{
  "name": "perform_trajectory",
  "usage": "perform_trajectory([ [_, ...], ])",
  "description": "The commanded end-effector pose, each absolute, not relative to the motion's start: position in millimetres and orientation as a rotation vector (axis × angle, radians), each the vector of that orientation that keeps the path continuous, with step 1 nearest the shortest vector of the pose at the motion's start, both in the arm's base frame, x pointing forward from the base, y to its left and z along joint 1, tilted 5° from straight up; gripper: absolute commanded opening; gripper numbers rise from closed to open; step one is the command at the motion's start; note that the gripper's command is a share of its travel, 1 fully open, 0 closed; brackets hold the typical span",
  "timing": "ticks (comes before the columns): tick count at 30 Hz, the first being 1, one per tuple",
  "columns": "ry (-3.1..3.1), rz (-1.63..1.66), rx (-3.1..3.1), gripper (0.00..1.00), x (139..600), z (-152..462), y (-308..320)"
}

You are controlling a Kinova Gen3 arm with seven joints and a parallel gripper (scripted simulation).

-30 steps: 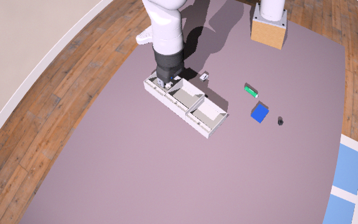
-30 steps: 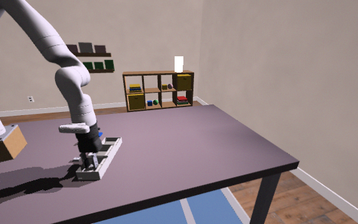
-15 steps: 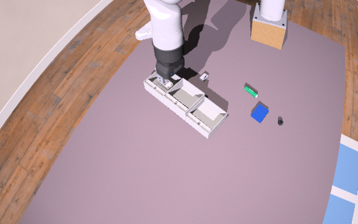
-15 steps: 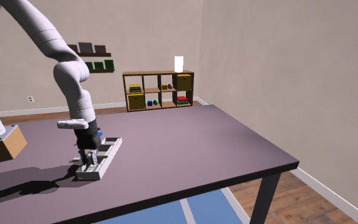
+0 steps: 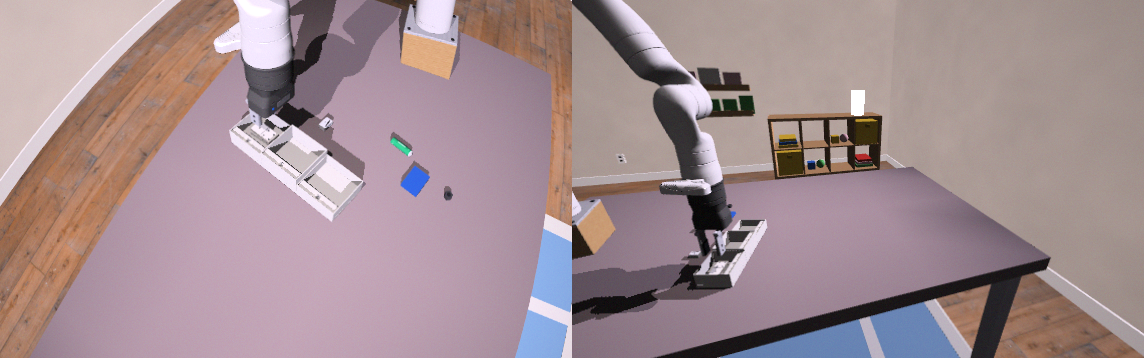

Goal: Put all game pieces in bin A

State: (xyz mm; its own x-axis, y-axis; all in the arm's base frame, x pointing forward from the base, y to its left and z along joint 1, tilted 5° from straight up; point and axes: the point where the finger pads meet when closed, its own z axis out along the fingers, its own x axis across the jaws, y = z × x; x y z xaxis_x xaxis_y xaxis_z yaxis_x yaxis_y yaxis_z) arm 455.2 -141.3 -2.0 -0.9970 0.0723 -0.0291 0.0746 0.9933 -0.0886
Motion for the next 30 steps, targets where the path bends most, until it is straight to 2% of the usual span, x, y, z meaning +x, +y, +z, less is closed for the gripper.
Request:
perform_trajectory([
  [1, 3.103, -0.140, 0.114, 0.65, 457.8, 1.7, -141.1],
  [6, 3.103, -0.140, 0.114, 0.65, 458.2, 1.8, -141.2],
  [7, 3.103, -0.140, 0.114, 1.00, 458.0, 5.7, -140.8],
  [30, 3.103, -0.140, 0.114, 1.00, 455.8, 81.4, -133.9],
])
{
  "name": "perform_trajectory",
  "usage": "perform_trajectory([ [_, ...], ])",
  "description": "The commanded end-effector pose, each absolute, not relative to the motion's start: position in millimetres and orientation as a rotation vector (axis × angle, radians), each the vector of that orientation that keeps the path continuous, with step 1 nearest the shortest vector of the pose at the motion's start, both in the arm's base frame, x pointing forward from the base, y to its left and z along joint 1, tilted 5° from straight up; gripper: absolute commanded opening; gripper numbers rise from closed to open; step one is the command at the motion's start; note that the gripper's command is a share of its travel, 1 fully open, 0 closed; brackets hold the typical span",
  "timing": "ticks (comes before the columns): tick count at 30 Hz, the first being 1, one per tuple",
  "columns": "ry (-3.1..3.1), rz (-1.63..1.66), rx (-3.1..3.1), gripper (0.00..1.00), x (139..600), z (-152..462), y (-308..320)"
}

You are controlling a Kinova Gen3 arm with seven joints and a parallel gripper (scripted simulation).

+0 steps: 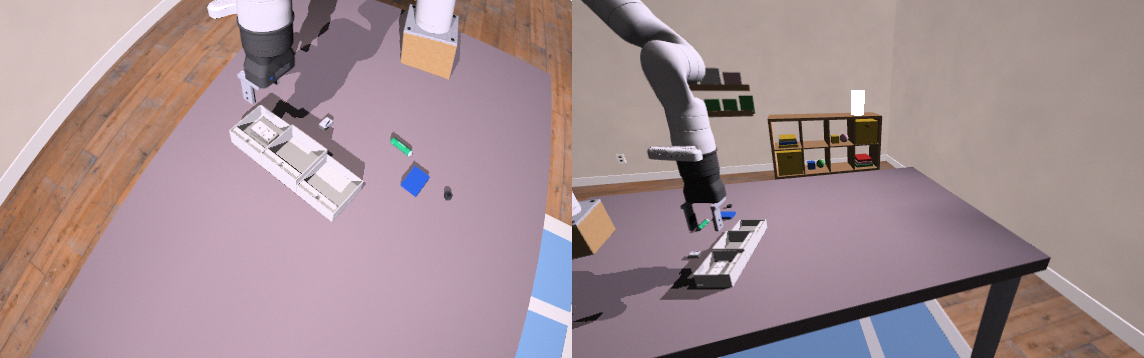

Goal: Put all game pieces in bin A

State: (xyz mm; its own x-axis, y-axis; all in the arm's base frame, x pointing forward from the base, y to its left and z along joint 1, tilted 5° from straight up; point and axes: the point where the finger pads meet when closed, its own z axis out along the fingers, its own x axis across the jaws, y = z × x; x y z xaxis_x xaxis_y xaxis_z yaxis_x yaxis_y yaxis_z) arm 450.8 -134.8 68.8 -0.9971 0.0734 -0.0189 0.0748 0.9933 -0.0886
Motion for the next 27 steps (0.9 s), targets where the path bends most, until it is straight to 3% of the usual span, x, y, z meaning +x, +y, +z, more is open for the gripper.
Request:
perform_trajectory([
  [1, 3.103, -0.140, 0.114, 1.00, 455.6, 85.4, -133.6],
  [16, 3.103, -0.140, 0.114, 1.00, 454.2, 135.2, -129.0],
  [27, 3.103, -0.140, 0.114, 1.00, 454.2, 135.3, -129.0],
])
